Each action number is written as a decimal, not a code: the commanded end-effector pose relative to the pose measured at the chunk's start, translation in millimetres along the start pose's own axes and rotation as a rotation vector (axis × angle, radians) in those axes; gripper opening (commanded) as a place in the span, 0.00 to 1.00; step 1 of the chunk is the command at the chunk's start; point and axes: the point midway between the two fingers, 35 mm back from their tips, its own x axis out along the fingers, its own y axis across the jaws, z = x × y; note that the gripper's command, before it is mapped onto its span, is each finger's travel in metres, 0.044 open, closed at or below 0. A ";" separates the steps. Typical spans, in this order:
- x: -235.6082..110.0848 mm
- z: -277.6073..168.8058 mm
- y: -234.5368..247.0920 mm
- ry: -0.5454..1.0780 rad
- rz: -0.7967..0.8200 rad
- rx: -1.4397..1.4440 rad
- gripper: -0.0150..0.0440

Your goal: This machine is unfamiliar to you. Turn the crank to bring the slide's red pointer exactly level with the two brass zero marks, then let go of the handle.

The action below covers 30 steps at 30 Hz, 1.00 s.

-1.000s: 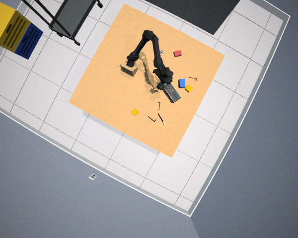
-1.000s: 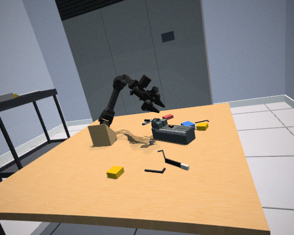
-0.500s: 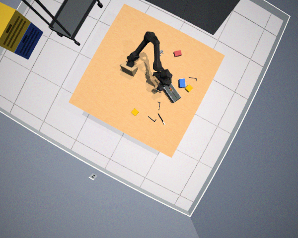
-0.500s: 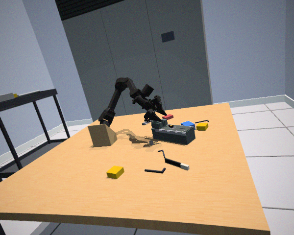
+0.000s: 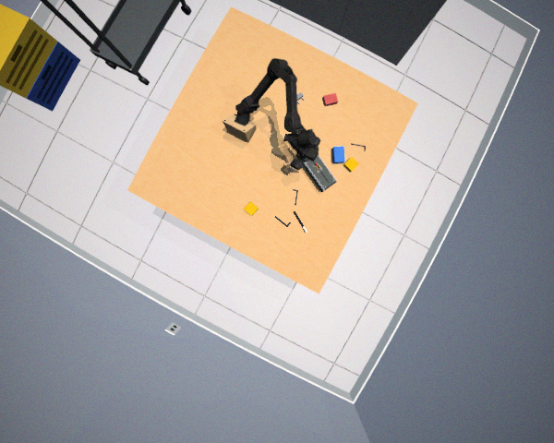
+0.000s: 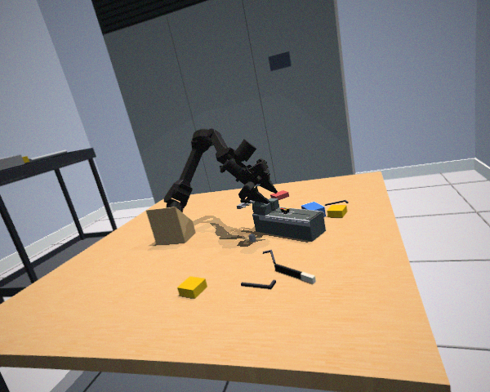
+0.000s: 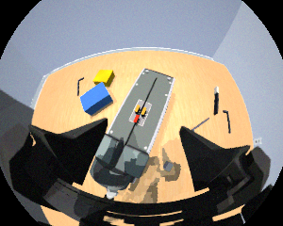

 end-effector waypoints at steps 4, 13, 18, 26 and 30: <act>-31.9 33.5 4.3 -0.014 0.004 -0.013 1.00; -52.9 28.3 18.2 -0.014 -0.039 0.018 1.00; -68.3 13.8 30.5 -0.016 -0.088 0.055 1.00; -92.3 -13.4 45.6 -0.023 -0.167 0.111 1.00; -103.9 -28.5 50.9 -0.029 -0.206 0.138 1.00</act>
